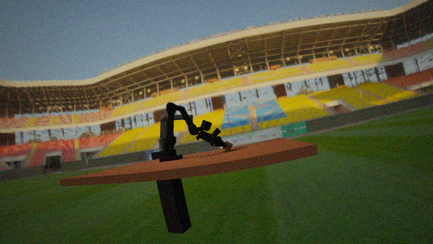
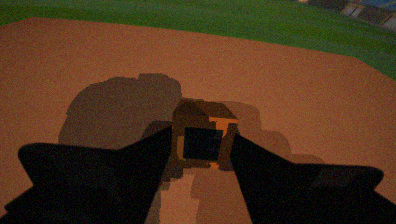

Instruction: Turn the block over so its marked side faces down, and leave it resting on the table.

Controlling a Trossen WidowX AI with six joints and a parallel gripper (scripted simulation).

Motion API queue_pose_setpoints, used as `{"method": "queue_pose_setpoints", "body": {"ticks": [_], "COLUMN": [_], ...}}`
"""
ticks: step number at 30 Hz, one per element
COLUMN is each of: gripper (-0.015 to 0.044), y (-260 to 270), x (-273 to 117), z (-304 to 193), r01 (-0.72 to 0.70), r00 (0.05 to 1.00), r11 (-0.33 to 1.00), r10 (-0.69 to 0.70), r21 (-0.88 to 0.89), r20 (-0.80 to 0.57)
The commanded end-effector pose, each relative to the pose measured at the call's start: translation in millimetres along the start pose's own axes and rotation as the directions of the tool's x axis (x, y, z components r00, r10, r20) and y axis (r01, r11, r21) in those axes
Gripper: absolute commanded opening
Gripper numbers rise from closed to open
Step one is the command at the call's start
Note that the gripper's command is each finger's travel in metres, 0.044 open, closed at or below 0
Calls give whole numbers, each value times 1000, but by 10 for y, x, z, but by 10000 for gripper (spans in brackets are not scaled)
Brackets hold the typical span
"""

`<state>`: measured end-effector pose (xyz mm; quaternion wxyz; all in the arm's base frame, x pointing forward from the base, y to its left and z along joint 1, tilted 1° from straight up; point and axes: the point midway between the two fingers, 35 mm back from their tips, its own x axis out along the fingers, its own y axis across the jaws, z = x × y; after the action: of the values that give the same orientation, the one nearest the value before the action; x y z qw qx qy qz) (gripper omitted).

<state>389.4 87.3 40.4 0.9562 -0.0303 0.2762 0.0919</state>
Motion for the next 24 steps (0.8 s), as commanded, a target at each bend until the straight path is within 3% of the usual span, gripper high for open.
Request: {"method": "queue_pose_setpoints", "body": {"ticks": [1, 21, 24], "gripper": [0, 0, 79], "y": [-13, -13, -13], "x": [-44, -68, -68], "z": [-45, -22, -22], "r01": [7, 7, 7], "r00": [998, 996, 996], "r11": [1000, 1000, 1000], "r10": [-7, -7, -7], "r21": [-4, -4, -4], "r20": [55, 86, 86]}}
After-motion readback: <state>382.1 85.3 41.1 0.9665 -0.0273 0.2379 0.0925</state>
